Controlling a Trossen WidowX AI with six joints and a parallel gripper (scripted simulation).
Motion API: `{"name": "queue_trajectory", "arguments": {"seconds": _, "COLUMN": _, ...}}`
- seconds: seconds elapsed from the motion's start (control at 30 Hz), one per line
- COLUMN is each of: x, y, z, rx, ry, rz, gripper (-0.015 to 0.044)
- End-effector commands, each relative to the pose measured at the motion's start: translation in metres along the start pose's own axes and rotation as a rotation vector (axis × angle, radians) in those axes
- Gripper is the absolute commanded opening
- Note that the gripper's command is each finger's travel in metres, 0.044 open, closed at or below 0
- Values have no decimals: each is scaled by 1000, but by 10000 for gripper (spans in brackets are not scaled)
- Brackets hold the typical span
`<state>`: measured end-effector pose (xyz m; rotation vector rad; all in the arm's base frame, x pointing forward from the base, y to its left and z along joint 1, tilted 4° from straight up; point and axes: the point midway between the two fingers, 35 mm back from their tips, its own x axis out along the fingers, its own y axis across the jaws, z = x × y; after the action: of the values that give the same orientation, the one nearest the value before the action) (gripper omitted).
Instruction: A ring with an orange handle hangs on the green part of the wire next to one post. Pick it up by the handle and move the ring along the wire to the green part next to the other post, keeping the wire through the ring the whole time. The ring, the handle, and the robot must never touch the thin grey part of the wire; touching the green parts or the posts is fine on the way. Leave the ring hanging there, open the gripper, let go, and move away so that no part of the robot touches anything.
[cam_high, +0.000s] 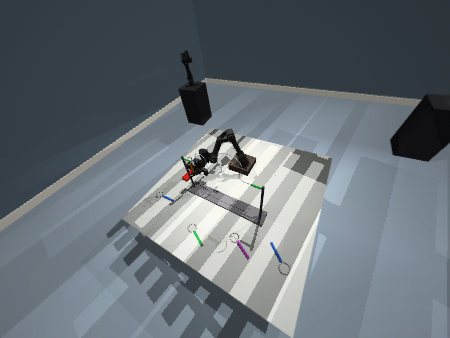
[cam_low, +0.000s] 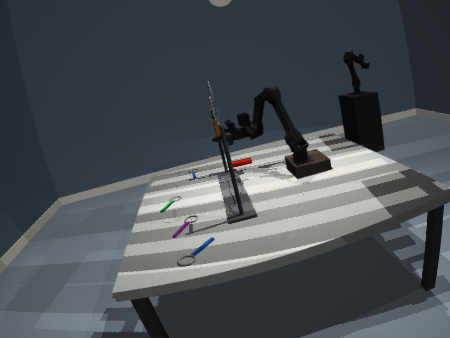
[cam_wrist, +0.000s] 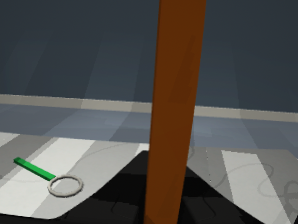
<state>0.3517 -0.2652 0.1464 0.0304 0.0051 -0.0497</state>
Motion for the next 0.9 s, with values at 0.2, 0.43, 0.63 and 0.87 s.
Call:
{"name": "queue_trajectory", "arguments": {"seconds": 0.2, "x": 0, "y": 9, "z": 0, "rx": 4, "ry": 0, "rz": -2, "gripper": -150}}
{"name": "queue_trajectory", "arguments": {"seconds": 0.43, "x": 0, "y": 16, "z": 0, "rx": 7, "ry": 0, "rz": -1, "gripper": -150}}
{"name": "queue_trajectory", "arguments": {"seconds": 0.63, "x": 0, "y": 22, "z": 0, "rx": 12, "ry": 0, "rz": -1, "gripper": -150}}
{"name": "queue_trajectory", "arguments": {"seconds": 0.87, "x": 0, "y": 31, "z": 0, "rx": 27, "ry": 1, "rz": -1, "gripper": -150}}
